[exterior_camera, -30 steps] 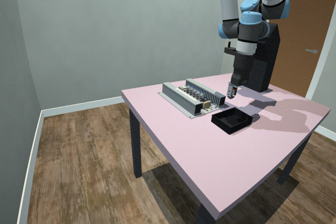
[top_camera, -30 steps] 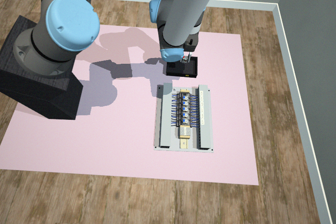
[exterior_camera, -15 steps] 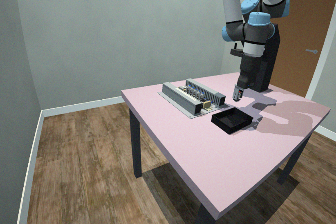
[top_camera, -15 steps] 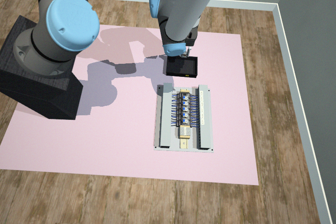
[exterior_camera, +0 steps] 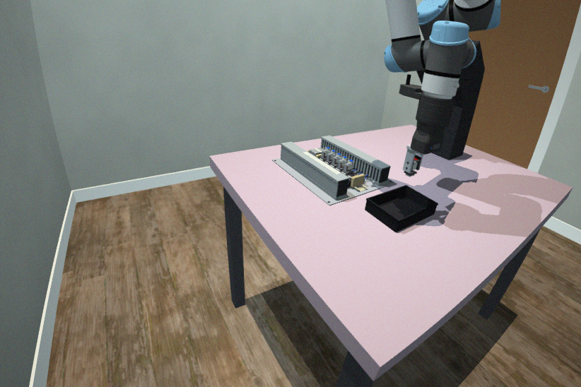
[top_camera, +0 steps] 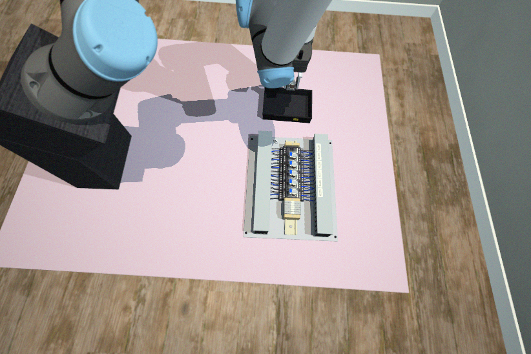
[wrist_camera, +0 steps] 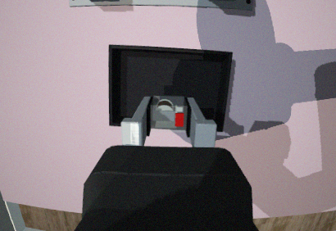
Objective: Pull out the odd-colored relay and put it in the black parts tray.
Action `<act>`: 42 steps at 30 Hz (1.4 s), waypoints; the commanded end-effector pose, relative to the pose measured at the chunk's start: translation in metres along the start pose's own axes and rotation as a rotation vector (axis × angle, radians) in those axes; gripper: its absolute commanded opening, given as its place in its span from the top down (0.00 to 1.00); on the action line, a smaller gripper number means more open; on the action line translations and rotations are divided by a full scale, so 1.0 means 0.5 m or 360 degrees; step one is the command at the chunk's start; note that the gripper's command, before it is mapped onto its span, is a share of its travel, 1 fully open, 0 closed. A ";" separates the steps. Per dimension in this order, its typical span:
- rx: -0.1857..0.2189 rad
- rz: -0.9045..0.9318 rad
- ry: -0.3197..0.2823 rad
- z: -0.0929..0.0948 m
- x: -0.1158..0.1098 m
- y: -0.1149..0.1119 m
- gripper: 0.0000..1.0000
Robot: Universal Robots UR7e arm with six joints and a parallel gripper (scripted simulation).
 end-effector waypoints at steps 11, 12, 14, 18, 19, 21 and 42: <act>0.0002 0.0000 -0.0001 -0.001 0.000 0.000 1.00; 0.0002 0.0000 -0.0001 -0.001 0.000 0.000 1.00; 0.0002 0.0000 -0.0001 -0.001 0.000 0.000 1.00; 0.0002 0.0000 -0.0001 -0.001 0.000 0.000 1.00; 0.0002 0.0000 -0.0001 -0.001 0.000 0.000 1.00; 0.0002 0.0000 -0.0001 -0.001 0.000 0.000 1.00; 0.0002 0.0000 -0.0001 0.011 -0.001 -0.001 1.00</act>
Point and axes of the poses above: the point where the finger pads meet when closed, its own z axis out along the fingers, its own y axis across the jaws, x = y × z, the point moved 9 cm from there along -z, back along the fingers, and after that the axes turned 10 degrees about z, right-handed, at the moved point
